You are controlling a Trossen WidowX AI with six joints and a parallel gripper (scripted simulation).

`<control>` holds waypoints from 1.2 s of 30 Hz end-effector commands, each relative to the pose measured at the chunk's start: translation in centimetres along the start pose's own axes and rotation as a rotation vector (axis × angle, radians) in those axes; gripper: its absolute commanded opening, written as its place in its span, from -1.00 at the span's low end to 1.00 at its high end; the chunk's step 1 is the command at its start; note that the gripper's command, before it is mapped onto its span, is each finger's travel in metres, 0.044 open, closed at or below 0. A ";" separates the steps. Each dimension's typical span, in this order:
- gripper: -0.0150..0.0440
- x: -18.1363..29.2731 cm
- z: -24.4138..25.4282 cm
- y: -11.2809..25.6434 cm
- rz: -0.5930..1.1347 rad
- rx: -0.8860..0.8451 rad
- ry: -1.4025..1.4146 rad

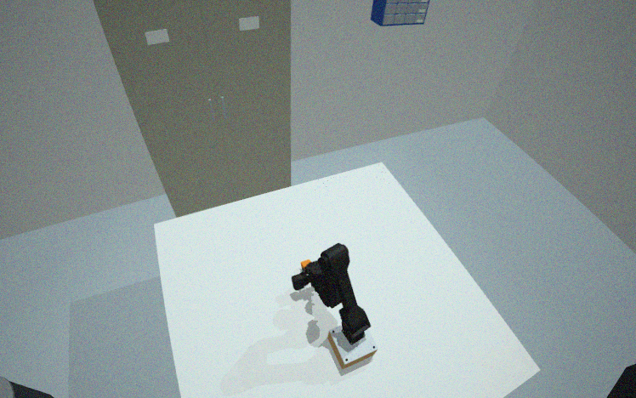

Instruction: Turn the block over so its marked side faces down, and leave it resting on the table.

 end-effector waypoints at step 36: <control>1.00 0.0 0.0 0.0 -0.003 0.002 0.005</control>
Point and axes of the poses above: the point midway between the two fingers, 35 mm back from their tips, its own y axis back along the fingers, its own z axis across the jaws, x = y × z, the point moved 8 cm from there along y, back along the fingers, and after that the axes turned 6 degrees about -y, right-handed, at the moved point
